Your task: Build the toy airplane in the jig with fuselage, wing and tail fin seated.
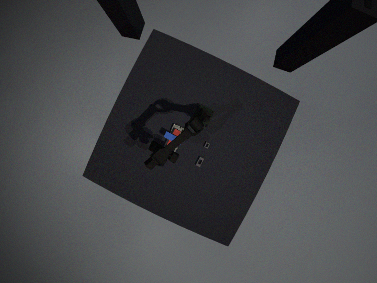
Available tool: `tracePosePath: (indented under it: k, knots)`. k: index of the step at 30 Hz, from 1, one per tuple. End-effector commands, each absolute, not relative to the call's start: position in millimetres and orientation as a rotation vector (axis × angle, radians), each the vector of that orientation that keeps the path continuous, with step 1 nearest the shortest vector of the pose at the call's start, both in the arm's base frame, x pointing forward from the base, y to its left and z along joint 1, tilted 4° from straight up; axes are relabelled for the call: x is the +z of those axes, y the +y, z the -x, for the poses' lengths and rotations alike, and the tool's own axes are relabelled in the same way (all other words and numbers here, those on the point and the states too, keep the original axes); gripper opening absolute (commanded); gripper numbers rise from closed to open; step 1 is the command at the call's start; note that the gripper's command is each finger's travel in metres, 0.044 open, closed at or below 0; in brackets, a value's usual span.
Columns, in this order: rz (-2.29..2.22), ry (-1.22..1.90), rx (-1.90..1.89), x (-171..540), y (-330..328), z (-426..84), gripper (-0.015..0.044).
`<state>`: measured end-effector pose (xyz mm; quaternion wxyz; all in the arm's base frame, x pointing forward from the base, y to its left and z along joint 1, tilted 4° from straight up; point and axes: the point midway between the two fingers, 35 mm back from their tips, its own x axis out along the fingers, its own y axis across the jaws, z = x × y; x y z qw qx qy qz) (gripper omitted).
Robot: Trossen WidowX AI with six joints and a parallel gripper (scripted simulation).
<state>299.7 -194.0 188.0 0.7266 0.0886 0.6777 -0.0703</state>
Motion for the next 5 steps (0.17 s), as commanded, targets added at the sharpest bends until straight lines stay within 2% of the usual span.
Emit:
tracePosePath:
  k: [1, 5]
  knots:
    - [-0.195, 1.493, -0.148, 188.3, -193.9, -299.7, 0.026]
    - [-0.195, 1.493, -0.148, 188.3, -193.9, -299.7, 0.026]
